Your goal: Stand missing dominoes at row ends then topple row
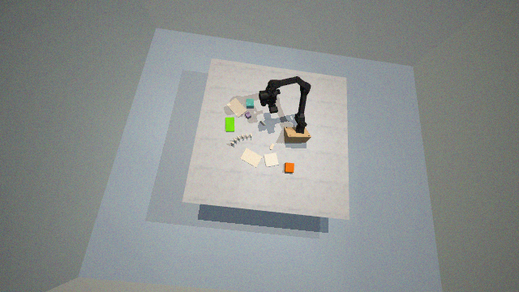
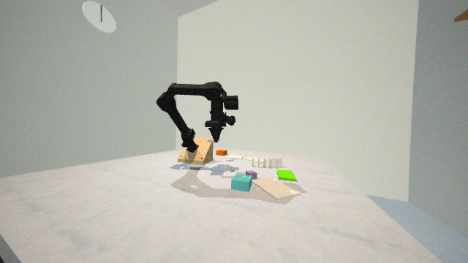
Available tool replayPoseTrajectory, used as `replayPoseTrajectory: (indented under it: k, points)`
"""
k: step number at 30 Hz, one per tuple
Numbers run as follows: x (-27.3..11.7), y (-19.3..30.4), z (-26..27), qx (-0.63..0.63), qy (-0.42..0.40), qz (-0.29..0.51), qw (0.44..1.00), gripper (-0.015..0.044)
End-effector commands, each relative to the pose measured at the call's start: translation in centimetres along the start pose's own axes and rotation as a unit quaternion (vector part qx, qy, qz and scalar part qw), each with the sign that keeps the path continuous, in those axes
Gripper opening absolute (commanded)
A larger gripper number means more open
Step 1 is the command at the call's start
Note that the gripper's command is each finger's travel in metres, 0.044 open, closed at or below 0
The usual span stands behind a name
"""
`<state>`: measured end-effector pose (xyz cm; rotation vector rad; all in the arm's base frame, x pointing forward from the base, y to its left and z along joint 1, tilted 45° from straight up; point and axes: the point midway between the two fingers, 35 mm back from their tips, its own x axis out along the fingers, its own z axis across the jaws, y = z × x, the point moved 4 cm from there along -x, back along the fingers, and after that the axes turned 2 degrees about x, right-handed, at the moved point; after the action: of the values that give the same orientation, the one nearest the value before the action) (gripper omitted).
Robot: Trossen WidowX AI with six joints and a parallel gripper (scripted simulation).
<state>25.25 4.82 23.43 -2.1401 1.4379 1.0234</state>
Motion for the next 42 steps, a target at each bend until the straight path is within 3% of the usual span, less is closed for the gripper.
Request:
replayPoseTrajectory:
  k: [1, 4, 9, 21, 42]
  points:
    - [-0.6, 2.9, -5.4, 0.024, 0.011, -0.008, 1.0, 0.0107]
    - [-1.0, 5.6, -8.6, 0.039, 0.023, -0.007, 0.999, 0.0107]
    - [-0.8, 5.9, -8.8, 0.04, 0.017, -0.007, 0.999, 0.0107]
    - [2.0, 6.7, -7.6, 0.048, -0.107, -0.04, 0.992, 0.0107]
    - [5.1, 7.2, -6.6, 0.065, -0.244, -0.193, 0.948, 0.0107]
